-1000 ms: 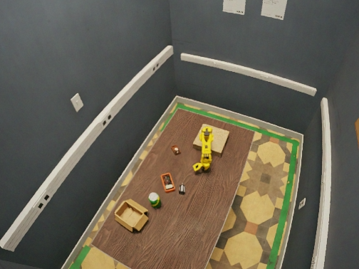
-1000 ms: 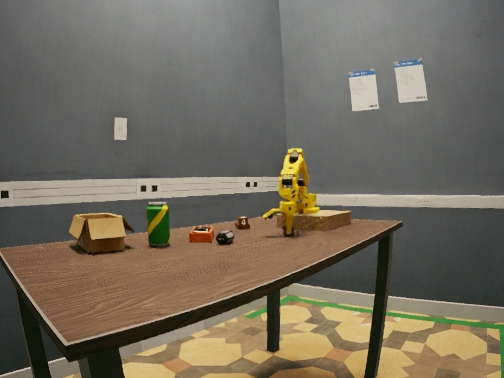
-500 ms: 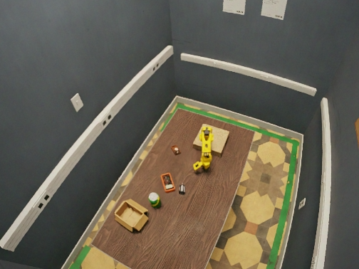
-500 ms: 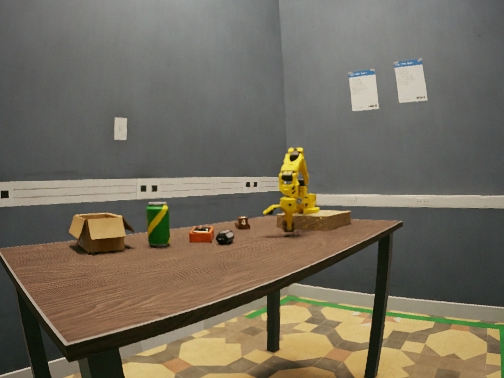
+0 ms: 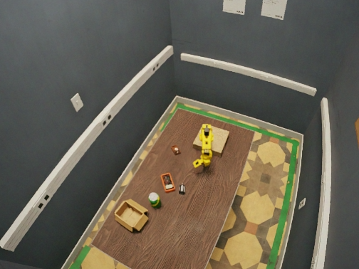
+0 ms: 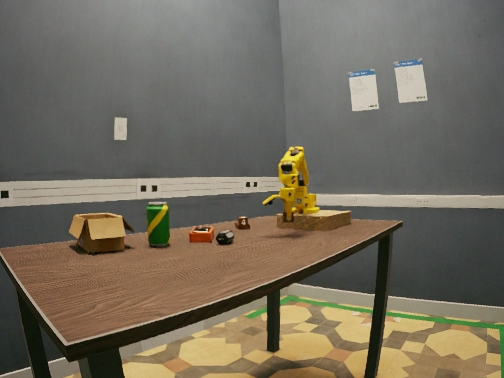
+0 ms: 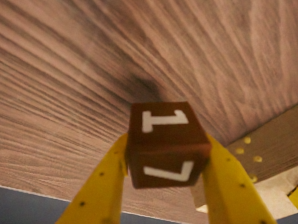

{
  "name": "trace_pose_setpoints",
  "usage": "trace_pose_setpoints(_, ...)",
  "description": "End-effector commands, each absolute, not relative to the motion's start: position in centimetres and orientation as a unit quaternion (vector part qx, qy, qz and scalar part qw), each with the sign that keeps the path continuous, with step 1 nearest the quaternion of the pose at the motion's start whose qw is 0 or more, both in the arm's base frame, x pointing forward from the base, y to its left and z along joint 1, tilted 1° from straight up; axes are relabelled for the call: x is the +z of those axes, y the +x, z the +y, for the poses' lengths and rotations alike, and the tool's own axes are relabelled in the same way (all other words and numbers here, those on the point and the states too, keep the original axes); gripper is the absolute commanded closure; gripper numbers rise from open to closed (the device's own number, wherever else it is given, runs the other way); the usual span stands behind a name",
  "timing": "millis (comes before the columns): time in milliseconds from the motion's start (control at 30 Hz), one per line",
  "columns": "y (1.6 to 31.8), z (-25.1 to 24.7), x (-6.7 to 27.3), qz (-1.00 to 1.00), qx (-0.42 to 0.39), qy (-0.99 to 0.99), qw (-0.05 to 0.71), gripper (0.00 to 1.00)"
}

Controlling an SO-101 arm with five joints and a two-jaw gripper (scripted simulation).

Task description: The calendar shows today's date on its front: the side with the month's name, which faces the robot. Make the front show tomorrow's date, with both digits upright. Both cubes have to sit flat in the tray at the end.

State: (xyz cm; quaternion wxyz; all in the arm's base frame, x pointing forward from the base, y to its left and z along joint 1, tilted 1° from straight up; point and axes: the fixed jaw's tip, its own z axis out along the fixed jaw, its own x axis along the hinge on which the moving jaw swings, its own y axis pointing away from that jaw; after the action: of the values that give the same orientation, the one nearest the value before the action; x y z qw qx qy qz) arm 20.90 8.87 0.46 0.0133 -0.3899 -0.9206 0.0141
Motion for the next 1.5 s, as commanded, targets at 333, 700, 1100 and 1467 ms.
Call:
trace_pose_setpoints(333,21.20,9.19,1.16,-0.924,0.000,-0.383,0.000,1.00)
trace_pose_setpoints(700,21.22,9.43,0.97,-0.953,-0.027,-0.301,-0.031,1.00)
trace_pose_setpoints(1100,21.14,9.59,0.83,-0.972,-0.046,-0.223,-0.064,1.00)
trace_pose_setpoints(1467,21.21,9.66,0.76,-0.974,-0.057,-0.202,-0.082,1.00)
